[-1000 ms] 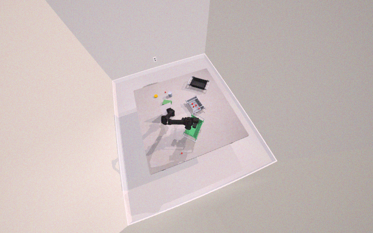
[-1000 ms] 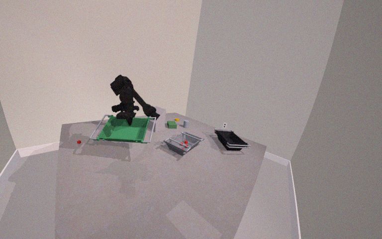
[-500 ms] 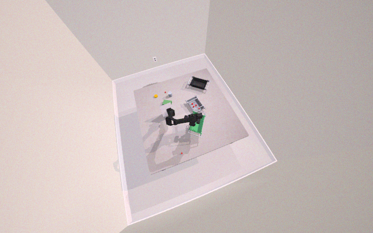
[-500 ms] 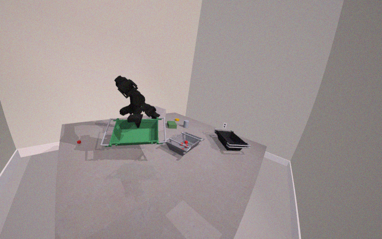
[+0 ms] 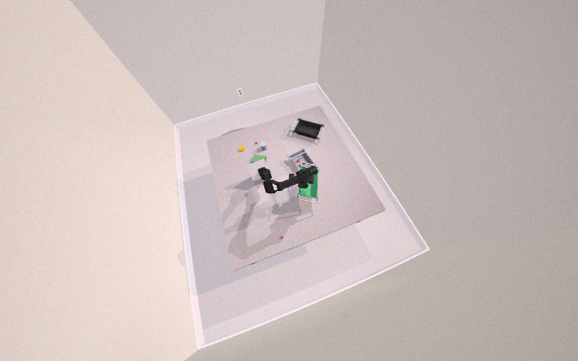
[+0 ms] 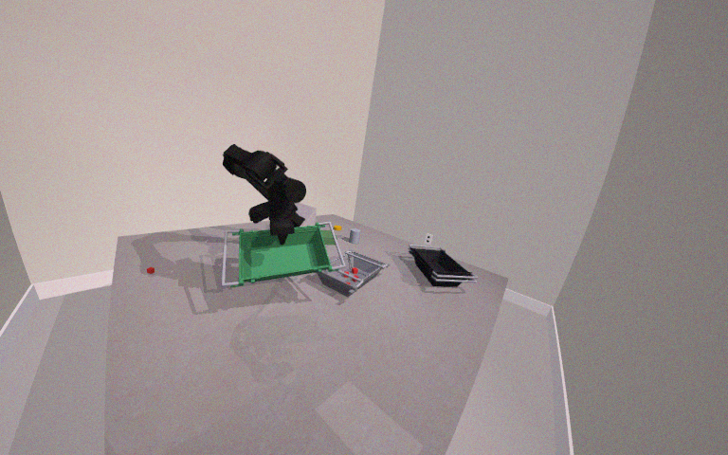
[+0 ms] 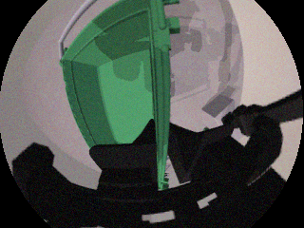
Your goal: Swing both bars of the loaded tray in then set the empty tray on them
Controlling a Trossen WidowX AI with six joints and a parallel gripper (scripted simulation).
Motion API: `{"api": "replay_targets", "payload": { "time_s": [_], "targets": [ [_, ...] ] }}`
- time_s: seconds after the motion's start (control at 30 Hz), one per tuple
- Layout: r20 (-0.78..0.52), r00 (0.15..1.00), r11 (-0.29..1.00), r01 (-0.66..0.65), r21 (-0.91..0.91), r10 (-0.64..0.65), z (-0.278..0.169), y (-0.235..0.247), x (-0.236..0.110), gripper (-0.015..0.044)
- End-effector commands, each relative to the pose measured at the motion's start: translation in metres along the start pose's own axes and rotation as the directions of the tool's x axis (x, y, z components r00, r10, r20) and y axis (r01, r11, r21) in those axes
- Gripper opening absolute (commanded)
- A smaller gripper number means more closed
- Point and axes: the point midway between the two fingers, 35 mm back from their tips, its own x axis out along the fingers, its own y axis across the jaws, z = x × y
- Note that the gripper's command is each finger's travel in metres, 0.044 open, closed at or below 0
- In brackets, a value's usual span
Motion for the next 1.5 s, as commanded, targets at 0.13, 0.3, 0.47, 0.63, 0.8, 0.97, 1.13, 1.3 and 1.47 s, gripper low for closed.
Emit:
{"api": "replay_targets", "payload": {
  "time_s": [0.13, 0.3, 0.47, 0.63, 0.8, 0.97, 1.13, 1.3, 1.47],
  "targets": [
    [0.0, 1.0, 0.996, -0.008, -0.089, 0.008, -0.035, 0.009, -0.004, 0.0],
    [0.005, 1.0, 0.99, -0.005, -0.144, 0.006, -0.056, 0.012, -0.005, 0.0],
    [0.013, 1.0, 0.98, -0.004, -0.199, 0.006, -0.077, 0.013, -0.006, 0.0],
    [0.022, 1.0, 0.968, -0.002, -0.253, 0.008, -0.099, 0.012, -0.007, 0.0],
    [0.032, 0.999, 0.952, -0.002, -0.305, 0.012, -0.12, 0.01, -0.008, 0.0],
    [0.044, 0.999, 0.934, -0.002, -0.357, 0.019, -0.142, 0.006, -0.009, 0.0],
    [0.057, 0.998, 0.914, -0.002, -0.407, 0.028, -0.164, 0.0, -0.01, 0.0],
    [0.071, 0.997, 0.89, -0.003, -0.455, 0.039, -0.185, -0.007, -0.011, 0.0],
    [0.085, 0.995, 0.865, -0.003, -0.502, 0.053, -0.206, -0.015, -0.011, 0.0]
  ]
}}
